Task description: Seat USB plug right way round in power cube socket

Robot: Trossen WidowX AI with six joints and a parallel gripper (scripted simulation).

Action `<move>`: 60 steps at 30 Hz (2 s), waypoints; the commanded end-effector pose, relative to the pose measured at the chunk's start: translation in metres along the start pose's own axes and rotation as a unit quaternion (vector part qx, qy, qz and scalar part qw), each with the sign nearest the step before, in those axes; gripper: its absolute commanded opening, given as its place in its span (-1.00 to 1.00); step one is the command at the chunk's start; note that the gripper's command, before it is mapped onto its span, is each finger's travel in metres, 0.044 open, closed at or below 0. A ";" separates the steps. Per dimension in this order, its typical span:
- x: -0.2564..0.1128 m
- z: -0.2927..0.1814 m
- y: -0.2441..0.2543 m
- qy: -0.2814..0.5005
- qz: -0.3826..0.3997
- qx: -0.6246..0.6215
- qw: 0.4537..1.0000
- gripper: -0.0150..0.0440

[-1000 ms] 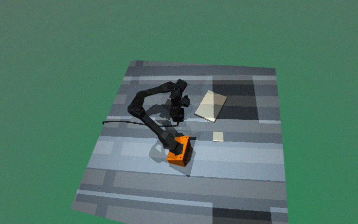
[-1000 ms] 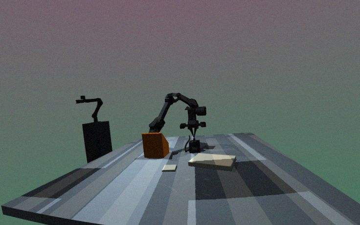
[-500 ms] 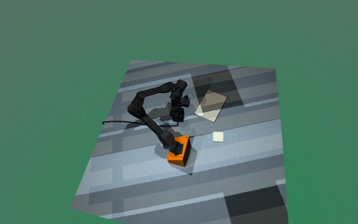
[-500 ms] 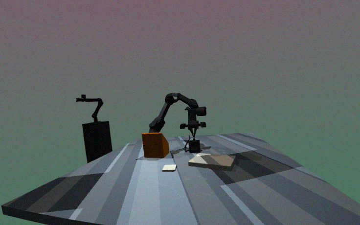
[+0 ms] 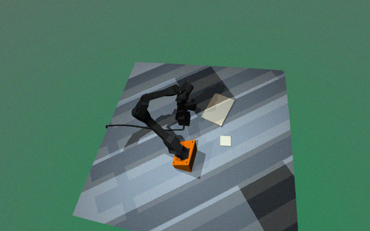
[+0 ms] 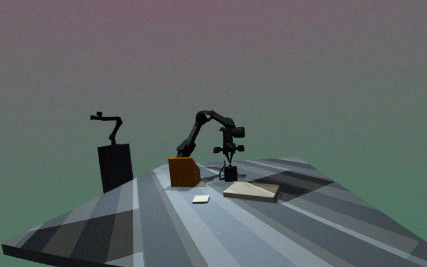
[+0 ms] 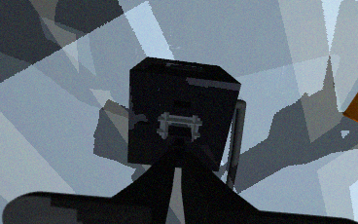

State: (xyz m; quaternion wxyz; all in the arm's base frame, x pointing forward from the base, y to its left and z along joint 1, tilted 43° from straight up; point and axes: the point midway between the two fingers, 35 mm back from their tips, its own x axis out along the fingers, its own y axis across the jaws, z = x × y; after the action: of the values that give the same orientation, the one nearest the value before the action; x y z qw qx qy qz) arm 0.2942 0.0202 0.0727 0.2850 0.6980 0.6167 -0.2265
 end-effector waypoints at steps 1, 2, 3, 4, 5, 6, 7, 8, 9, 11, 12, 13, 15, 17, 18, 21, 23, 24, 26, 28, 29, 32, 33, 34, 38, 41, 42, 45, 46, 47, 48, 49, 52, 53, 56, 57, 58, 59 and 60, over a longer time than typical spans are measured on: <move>0.001 0.000 0.000 0.002 0.001 0.002 1.000 -0.49; 0.001 0.000 0.000 0.002 0.001 0.002 1.000 -0.49; 0.001 0.000 0.000 0.002 0.001 0.002 1.000 -0.49; 0.001 0.000 0.000 0.002 0.001 0.002 1.000 -0.49; 0.001 0.000 0.000 0.002 0.001 0.002 1.000 -0.49; 0.002 0.000 0.000 0.002 0.001 0.002 1.000 -0.49; 0.002 0.000 0.000 0.002 0.001 0.002 1.000 -0.49; 0.002 0.000 0.000 0.002 0.001 0.002 1.000 -0.49; 0.002 0.000 0.000 0.002 0.001 0.002 1.000 -0.49; 0.002 0.000 0.000 0.002 0.001 0.002 1.000 -0.49; 0.002 0.000 0.000 0.002 0.001 0.002 1.000 -0.49; 0.002 0.000 0.000 0.002 0.001 0.002 1.000 -0.49; 0.003 0.000 0.000 0.002 0.001 0.002 1.000 -0.49; 0.003 0.000 0.000 0.002 0.001 0.002 1.000 -0.49; 0.003 0.000 0.000 0.002 0.001 0.002 1.000 -0.49; 0.003 0.000 0.000 0.002 0.001 0.002 1.000 -0.49; 0.004 0.000 0.000 0.002 0.001 0.002 1.000 -0.49; 0.004 0.000 0.000 0.002 0.001 0.002 1.000 -0.49; 0.004 0.000 0.000 0.002 0.001 0.002 1.000 -0.49; 0.004 0.000 0.000 0.002 0.001 0.002 1.000 -0.49; 0.004 0.000 0.000 0.002 0.001 0.002 1.000 -0.49; 0.005 0.000 0.000 0.002 0.001 0.002 1.000 -0.49; 0.005 0.000 0.000 0.002 0.001 0.002 1.000 -0.49; 0.005 0.000 0.000 0.002 0.001 0.002 1.000 -0.49; 0.005 0.000 0.000 0.002 0.001 0.002 1.000 -0.49; 0.006 0.000 0.000 0.002 0.001 0.002 1.000 -0.49; 0.006 0.000 0.000 0.002 0.001 0.002 1.000 -0.49; 0.006 0.000 0.000 0.002 0.001 0.002 1.000 -0.49; 0.006 0.000 0.000 0.002 0.001 0.002 1.000 -0.49; 0.006 0.000 0.000 0.002 0.001 0.002 1.000 -0.49; 0.007 0.000 0.000 0.002 0.001 0.002 1.000 -0.49; 0.007 0.000 0.000 0.002 0.001 0.002 1.000 -0.49; 0.007 0.000 0.000 0.002 0.001 0.002 1.000 -0.49; 0.007 0.000 0.000 0.002 0.001 0.002 1.000 -0.49; 0.007 0.000 0.000 0.002 0.001 0.002 1.000 -0.49; 0.007 0.000 0.000 0.002 0.001 0.002 1.000 -0.49; 0.007 0.000 0.000 0.002 0.001 0.002 1.000 -0.49; 0.007 0.000 0.000 0.002 0.001 0.002 1.000 -0.49; 0.007 0.000 0.000 0.002 0.001 0.002 1.000 -0.49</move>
State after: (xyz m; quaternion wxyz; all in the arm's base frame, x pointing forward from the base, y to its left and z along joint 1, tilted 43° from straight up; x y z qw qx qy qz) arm 0.2955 0.0227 0.0691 0.2833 0.7006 0.6141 -0.2274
